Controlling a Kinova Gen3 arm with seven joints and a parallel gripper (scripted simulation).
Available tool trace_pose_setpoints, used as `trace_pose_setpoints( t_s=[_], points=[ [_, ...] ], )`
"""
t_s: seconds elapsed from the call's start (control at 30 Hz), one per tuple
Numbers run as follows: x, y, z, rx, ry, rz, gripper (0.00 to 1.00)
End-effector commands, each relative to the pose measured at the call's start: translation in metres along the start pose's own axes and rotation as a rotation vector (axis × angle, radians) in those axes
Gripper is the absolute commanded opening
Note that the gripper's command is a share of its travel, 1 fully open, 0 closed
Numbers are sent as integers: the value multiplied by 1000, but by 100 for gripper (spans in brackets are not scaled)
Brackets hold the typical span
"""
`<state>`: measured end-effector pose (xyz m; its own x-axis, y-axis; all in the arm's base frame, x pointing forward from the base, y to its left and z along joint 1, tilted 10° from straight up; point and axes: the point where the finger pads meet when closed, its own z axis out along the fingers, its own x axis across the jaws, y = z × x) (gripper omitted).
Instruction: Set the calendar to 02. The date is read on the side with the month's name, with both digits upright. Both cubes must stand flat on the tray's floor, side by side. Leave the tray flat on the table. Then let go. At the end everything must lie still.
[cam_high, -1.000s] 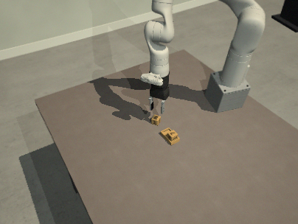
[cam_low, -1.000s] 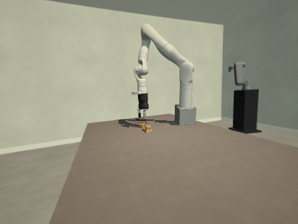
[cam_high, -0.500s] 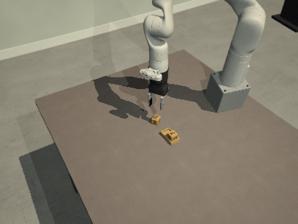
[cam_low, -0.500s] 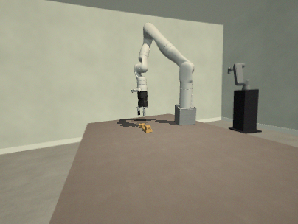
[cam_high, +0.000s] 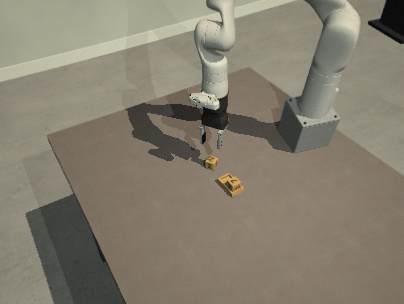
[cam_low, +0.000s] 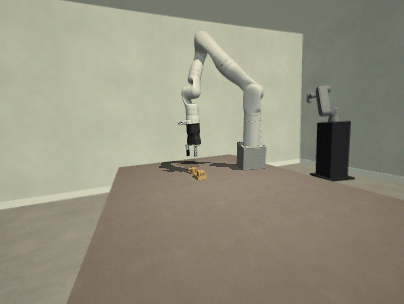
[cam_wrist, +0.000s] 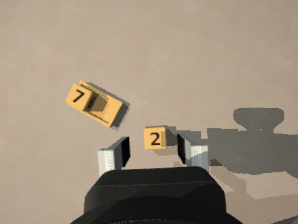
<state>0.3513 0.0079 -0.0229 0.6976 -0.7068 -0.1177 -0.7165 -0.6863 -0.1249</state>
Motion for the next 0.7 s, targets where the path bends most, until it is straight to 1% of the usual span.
trace_pose_setpoints(
  t_s=[0.0,0.17,0.47,0.5,0.67],
  points=[
    [2,0,-2,-1,4,0,100],
    [3,0,-1,-1,4,-1,100],
    [5,4,6,-2,3,-11,100],
    [5,4,6,-2,3,-11,90],
    [5,4,6,-2,3,-11,90]
  ],
)
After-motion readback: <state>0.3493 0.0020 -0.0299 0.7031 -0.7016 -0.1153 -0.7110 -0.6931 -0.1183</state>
